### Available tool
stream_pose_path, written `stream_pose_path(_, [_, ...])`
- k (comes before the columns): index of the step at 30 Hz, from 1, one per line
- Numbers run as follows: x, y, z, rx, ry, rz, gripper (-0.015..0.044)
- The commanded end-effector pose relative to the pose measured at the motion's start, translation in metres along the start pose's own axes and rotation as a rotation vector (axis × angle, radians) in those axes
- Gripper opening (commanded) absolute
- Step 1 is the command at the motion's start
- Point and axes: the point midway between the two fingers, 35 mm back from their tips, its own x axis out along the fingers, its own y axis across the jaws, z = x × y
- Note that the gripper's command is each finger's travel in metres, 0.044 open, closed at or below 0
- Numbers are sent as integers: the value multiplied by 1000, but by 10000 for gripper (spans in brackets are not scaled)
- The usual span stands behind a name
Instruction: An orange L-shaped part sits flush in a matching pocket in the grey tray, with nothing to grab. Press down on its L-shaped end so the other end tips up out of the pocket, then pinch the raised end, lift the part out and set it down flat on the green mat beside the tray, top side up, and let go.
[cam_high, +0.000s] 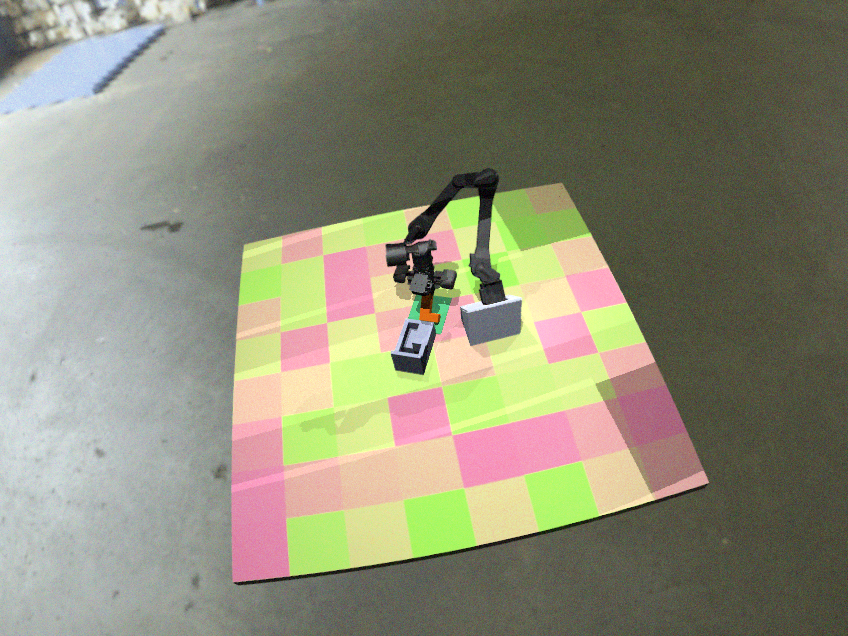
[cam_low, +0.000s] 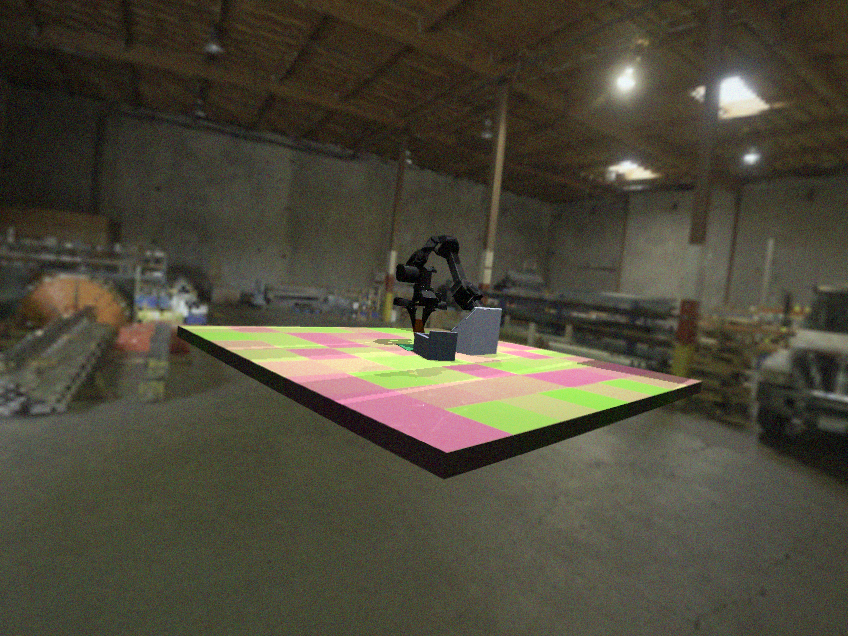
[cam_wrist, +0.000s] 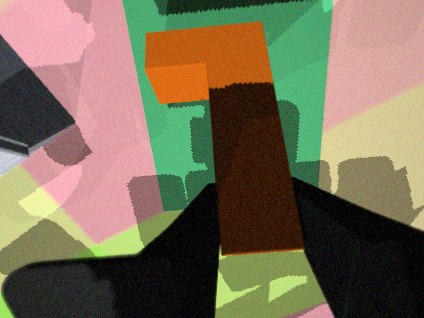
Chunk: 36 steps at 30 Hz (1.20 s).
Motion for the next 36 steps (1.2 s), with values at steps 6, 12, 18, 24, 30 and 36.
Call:
stream_pose_path(6, [0, 0, 0, 0, 0, 0, 157])
stream_pose_path(12, [-10, -1, 2, 0, -7, 2, 315])
stream_pose_path(18, [-70, -1, 4, -3, -11, 7, 400])
stream_pose_path(24, [-89, 0, 1, -3, -2, 3, 400])
stream_pose_path(30, [-83, -1, 2, -1, -8, -2, 400])
stream_pose_path(36, [-83, -1, 2, -1, -8, -2, 400])
